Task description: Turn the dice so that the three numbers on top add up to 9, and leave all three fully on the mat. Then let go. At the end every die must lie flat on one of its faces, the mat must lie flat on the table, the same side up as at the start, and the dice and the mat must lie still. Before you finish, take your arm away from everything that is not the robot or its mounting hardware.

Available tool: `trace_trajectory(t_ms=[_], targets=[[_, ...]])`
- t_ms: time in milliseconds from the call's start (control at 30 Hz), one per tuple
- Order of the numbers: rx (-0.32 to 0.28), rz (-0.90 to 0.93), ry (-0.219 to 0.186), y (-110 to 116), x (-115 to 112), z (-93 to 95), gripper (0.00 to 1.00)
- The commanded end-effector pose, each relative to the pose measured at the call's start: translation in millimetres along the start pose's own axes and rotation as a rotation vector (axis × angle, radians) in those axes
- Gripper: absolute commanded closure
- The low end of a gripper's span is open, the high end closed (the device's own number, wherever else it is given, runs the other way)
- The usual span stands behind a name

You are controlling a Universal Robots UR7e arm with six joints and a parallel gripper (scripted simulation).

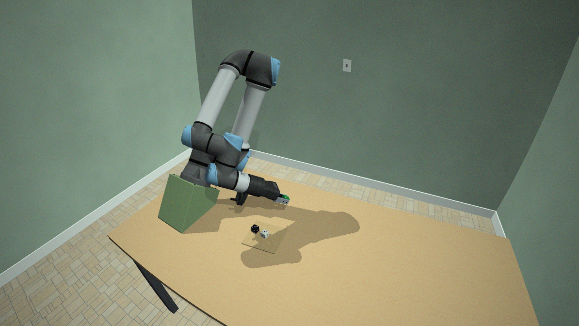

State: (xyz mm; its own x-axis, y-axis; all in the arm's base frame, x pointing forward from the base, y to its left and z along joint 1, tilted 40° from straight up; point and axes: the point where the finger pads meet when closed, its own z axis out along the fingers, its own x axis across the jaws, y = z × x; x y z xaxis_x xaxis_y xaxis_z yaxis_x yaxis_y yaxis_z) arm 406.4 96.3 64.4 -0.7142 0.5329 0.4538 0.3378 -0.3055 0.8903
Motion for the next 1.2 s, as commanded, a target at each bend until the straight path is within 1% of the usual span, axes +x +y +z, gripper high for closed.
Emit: trace_trajectory(t_ms=[0,67,133,567,633,867,1167], targets=[[-0.001,-0.001,0.004,-5,0,2.8,0.51],[-0.001,-0.001,0.004,-5,0,2.8,0.51],[-0.001,-0.001,0.004,-10,0,5.2,0.51],[-0.001,-0.001,0.004,-50,0,26.3,0.51],[-0.001,-0.001,0.004,-50,0,26.3,0.51],[-0.001,-0.001,0.004,-61,0,32.2,0.51],[-0.001,-0.001,0.004,-63,0,32.9,0.51]])
